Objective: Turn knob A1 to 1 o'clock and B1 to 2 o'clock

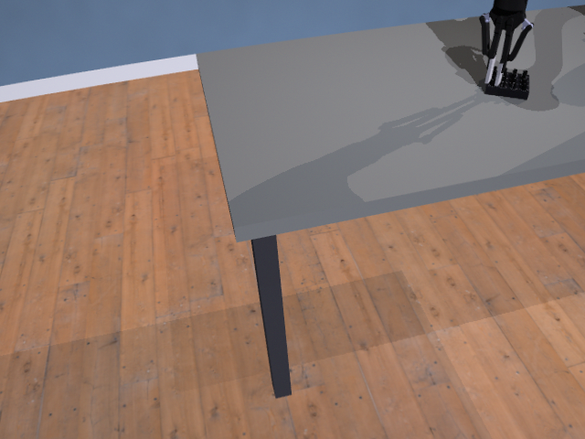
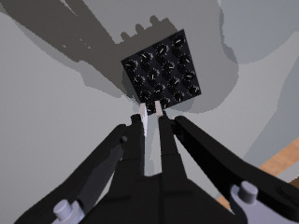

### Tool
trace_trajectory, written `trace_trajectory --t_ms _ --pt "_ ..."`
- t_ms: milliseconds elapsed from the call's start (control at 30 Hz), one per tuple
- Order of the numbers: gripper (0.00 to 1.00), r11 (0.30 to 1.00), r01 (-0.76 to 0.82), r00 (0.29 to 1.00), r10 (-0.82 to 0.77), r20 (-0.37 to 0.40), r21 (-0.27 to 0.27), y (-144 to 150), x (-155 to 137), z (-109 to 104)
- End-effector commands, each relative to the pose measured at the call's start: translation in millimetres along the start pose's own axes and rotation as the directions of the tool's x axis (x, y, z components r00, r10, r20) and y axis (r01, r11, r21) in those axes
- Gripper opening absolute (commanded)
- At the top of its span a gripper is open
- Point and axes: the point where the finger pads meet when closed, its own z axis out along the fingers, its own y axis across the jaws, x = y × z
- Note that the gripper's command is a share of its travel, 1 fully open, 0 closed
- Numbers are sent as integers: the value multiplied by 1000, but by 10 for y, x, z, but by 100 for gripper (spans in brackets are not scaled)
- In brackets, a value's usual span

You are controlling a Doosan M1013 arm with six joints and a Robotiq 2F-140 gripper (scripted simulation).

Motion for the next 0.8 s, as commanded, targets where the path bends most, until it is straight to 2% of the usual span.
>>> trace_trajectory --t_ms 0,300,767 --pt "12 1000 0 1000 0 0 0 0 0 -1" --pt "12 1000 0 1000 0 0 0 0 0 -39" --pt "12 1000 0 1000 0 0 0 0 0 -367"
